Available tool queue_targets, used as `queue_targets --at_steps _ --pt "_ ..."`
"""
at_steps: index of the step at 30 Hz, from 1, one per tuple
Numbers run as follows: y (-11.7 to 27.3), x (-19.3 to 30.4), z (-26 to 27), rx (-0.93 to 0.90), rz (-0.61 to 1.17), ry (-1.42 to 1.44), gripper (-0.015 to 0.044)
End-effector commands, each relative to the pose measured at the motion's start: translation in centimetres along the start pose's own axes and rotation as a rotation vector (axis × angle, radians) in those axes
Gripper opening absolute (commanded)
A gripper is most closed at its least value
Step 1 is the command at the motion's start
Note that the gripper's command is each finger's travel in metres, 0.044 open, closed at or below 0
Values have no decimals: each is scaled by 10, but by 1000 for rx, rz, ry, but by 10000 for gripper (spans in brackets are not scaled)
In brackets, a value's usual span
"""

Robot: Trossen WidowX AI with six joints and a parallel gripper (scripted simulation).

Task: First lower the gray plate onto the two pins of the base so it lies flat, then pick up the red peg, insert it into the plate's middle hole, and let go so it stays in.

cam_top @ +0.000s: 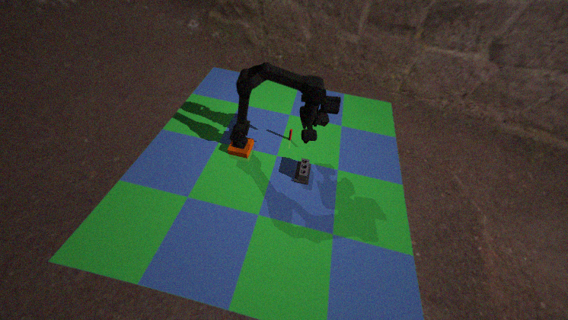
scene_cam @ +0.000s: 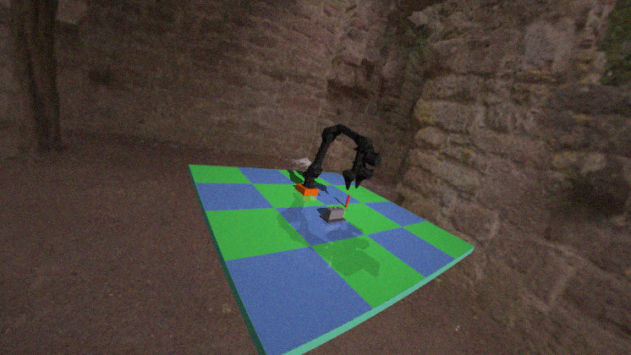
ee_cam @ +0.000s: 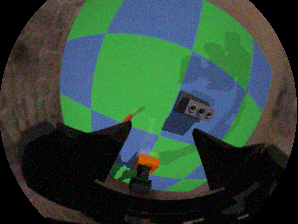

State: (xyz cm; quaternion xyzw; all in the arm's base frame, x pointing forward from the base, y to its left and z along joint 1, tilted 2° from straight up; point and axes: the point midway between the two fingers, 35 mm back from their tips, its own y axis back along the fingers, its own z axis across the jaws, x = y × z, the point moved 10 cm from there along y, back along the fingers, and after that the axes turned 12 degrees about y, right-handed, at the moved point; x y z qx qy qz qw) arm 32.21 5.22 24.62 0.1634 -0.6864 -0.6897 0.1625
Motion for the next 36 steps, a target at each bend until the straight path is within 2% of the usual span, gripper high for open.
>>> queue_targets --at_steps 1,13,27,32,36 --pt "-2 13 58 -11 6 -675 440" --pt "-4 31 103 -11 14 -1315 440" --pt "-4 35 108 -11 15 -1324 440" --pt "-37 35 108 -11 15 -1324 440" --pt "-40 35 108 -11 15 -1324 440"
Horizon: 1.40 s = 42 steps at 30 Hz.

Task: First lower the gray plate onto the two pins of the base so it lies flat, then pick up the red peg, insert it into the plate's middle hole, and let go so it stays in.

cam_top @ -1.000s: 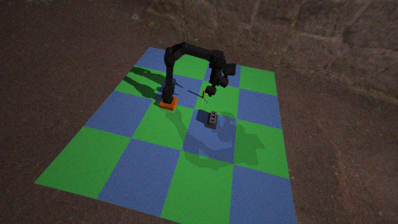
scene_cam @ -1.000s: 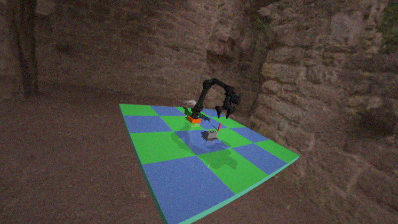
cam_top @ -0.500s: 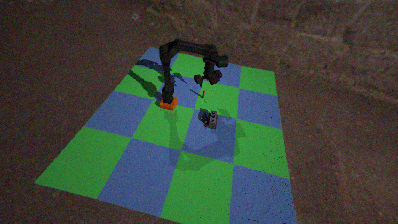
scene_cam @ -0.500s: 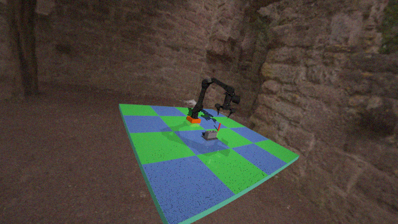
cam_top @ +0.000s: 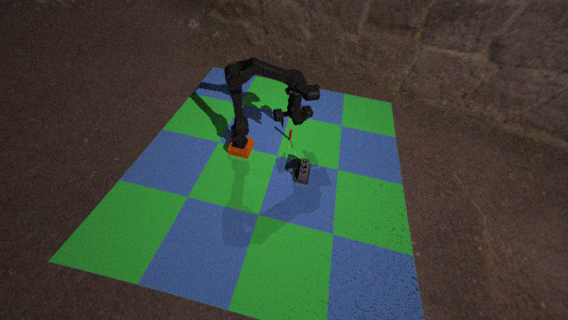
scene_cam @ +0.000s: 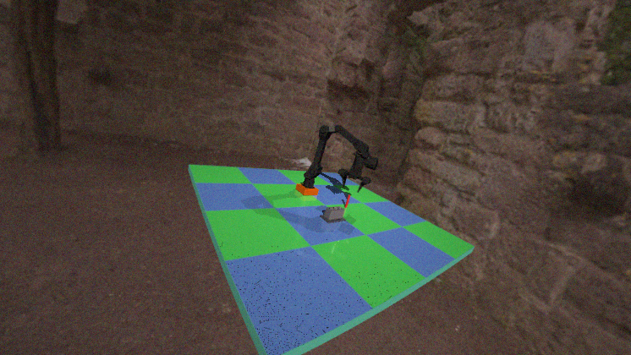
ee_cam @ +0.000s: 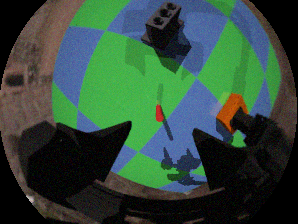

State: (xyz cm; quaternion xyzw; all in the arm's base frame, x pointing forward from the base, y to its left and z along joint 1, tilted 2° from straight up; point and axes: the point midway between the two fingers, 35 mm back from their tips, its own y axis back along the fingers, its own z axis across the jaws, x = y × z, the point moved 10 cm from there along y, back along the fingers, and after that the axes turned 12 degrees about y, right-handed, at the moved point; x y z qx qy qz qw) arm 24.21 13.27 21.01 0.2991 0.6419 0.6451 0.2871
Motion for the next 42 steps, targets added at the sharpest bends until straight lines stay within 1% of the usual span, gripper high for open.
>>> queue_targets --at_steps 1,3,42 --pt "-8 0 1 -6 3 -4 440" --pt "-17 0 2 -6 3 -4 440" --pt "-73 0 3 -6 3 -4 440"
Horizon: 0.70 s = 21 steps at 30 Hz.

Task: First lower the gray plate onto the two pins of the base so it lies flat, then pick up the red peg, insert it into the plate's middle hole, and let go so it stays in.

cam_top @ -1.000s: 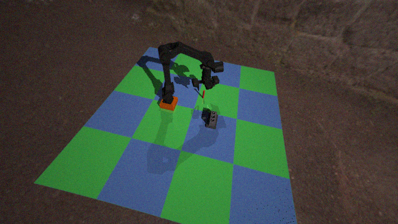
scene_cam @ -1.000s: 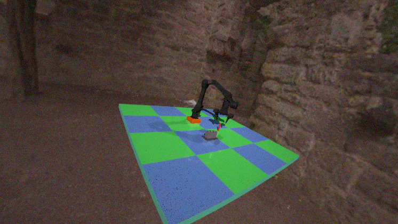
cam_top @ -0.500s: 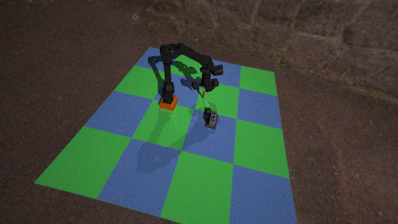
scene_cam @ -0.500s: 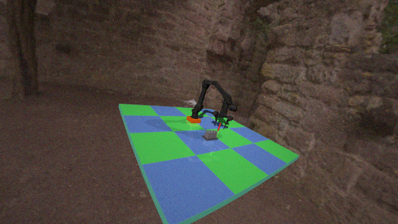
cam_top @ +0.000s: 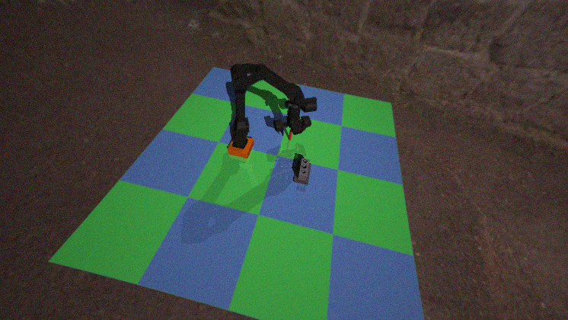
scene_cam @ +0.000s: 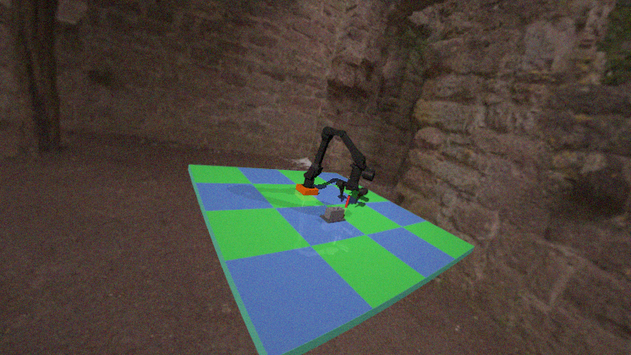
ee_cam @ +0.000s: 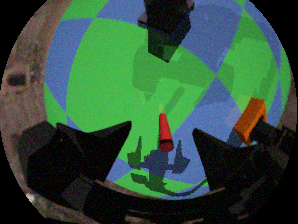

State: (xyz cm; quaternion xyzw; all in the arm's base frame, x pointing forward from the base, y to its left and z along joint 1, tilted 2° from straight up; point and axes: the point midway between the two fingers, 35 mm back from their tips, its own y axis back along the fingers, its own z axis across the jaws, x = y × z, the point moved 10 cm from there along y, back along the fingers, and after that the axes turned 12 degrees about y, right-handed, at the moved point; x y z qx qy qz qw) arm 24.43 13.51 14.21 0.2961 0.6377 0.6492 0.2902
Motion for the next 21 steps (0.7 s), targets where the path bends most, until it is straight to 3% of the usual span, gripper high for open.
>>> queue_targets --at_steps 1,16,21 --pt "-5 0 -1 8 7 -4 414" --pt "-5 0 -1 8 7 -4 20" --pt "-5 0 -1 8 7 -4 0"
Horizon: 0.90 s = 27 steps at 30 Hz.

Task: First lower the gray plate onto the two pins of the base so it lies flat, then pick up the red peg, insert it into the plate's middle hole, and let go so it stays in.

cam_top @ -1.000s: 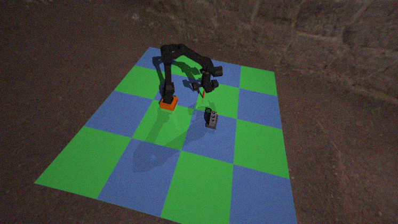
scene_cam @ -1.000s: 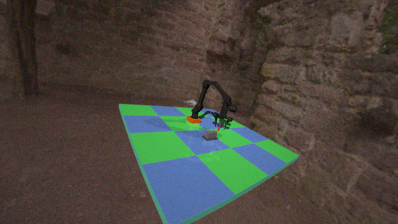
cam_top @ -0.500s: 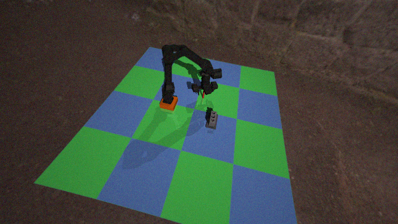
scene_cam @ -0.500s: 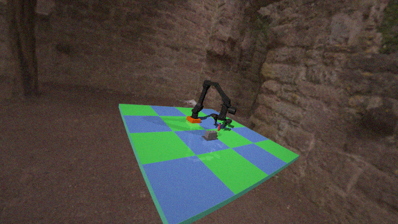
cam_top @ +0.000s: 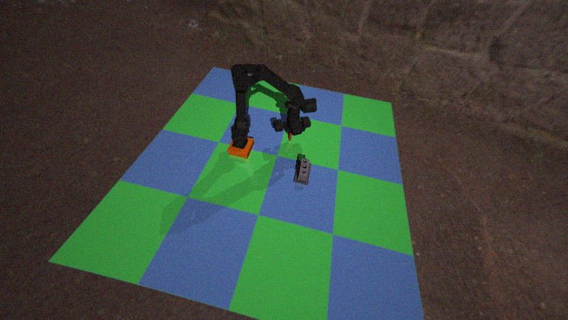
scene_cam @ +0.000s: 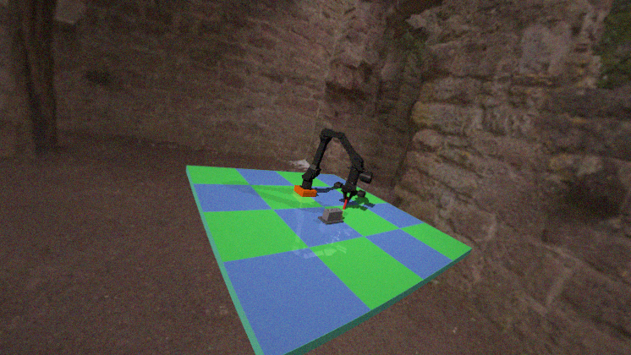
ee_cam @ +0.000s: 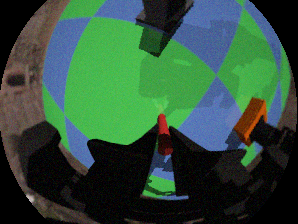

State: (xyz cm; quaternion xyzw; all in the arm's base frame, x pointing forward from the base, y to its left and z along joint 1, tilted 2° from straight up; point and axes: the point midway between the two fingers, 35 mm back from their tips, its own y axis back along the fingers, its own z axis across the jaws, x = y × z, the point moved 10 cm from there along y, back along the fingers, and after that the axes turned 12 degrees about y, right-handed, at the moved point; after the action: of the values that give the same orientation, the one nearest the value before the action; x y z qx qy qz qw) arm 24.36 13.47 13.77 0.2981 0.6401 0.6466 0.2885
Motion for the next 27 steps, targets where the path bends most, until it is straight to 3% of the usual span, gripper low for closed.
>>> queue_targets --at_steps 1,10,27 --pt "-1 0 0 0 5 -4 0" --pt "4 0 1 0 5 -4 0" --pt "57 -2 8 -1 4 -4 0"
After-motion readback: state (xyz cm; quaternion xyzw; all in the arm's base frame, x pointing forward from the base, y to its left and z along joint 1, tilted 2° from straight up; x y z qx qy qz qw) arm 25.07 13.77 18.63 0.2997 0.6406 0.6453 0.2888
